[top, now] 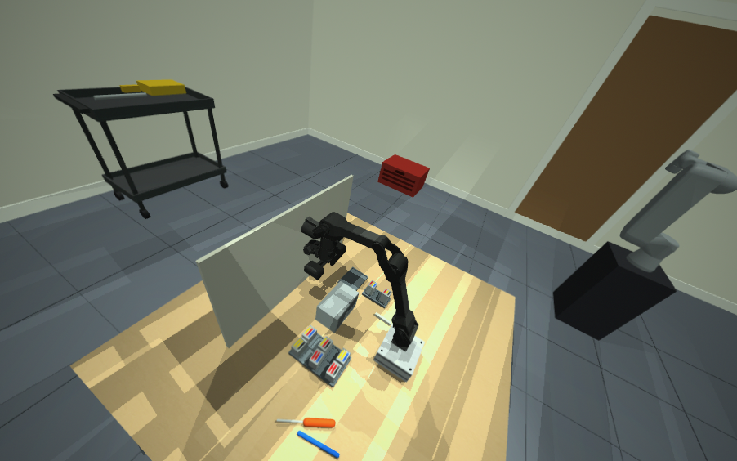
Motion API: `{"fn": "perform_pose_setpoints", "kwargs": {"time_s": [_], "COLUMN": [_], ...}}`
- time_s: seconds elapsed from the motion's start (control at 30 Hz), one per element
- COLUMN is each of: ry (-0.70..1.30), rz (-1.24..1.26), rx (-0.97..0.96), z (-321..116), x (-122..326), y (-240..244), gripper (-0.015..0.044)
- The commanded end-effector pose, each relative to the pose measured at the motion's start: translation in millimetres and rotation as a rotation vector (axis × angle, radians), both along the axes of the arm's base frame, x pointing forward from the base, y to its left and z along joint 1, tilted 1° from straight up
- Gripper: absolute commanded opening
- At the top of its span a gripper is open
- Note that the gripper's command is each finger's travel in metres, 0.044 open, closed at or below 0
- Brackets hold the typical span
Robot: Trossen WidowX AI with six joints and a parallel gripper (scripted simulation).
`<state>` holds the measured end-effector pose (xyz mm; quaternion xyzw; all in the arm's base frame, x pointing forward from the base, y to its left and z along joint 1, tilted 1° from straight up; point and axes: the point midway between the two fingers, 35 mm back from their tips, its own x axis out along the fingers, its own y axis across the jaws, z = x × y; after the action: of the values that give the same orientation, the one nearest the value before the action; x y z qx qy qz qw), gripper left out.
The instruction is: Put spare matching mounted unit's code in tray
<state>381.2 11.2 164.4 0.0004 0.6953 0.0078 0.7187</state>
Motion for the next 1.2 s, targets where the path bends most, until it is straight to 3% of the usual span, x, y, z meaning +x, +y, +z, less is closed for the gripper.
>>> {"fn": "perform_pose_setpoints", "kwargs": {"time_s": [0.0,0.13,0.7,0.93,1.17], "ry": [0.01,0.01,0.01,0.0,-0.015], "rz": [-0.007,-0.007,0.011,0.665,1.347], "rx": [0.007,0.007,0.007,-0.002,-0.01], "z": [-27,-57,-57,-55,-56], "x": [1,0,-1,-43,-112], "y": [3,3,6,105,184], "gripper": [0.044,0.044,0.044,0.044,0.044]}}
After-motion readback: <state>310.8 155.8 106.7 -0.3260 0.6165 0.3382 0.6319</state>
